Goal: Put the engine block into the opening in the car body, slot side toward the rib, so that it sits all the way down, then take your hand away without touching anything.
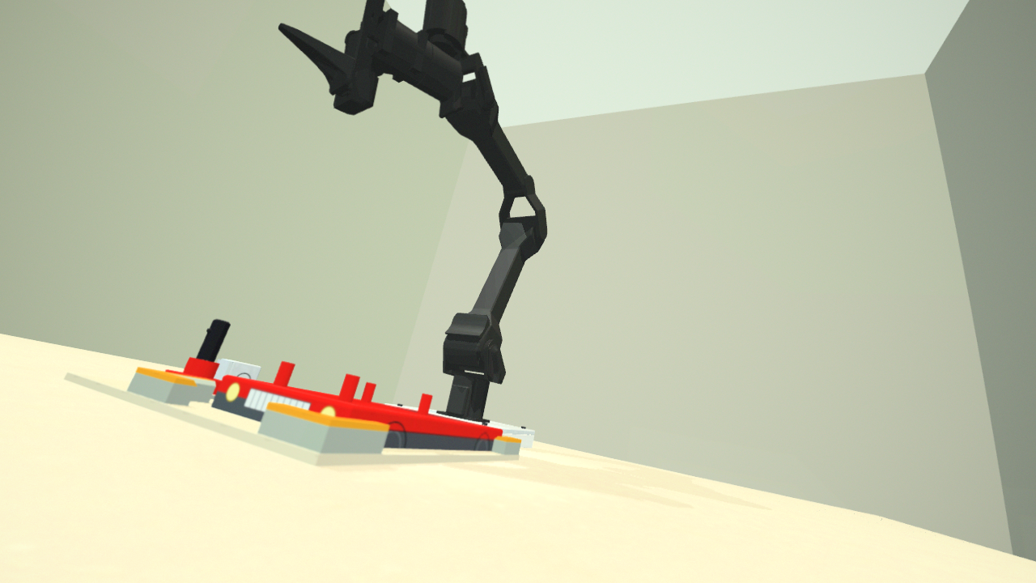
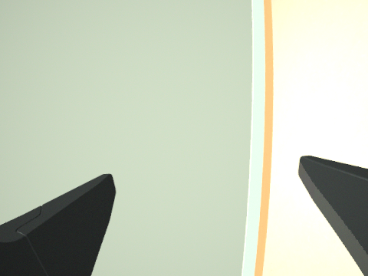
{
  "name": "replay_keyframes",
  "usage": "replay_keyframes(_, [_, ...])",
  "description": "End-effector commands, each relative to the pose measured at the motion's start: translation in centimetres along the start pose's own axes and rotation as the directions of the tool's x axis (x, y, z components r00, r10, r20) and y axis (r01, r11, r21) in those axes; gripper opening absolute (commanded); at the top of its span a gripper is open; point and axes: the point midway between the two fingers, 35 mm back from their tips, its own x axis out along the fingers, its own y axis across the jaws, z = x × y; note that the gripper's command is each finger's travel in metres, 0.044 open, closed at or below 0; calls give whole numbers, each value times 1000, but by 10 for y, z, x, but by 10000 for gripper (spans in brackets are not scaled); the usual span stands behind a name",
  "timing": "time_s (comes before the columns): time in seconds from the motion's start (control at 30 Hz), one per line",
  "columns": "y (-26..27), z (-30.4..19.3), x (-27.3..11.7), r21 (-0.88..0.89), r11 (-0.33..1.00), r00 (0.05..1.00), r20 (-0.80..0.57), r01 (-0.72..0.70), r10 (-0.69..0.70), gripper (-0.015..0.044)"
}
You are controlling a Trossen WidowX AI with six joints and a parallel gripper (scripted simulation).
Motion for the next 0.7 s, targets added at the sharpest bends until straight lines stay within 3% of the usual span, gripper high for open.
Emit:
replay_keyframes(0.0, [-25,0,12,86,992,996,-11,93,-92,440])
replay_keyframes(0.67, [-127,6,37,483,766,886,-47,424,-461,440])
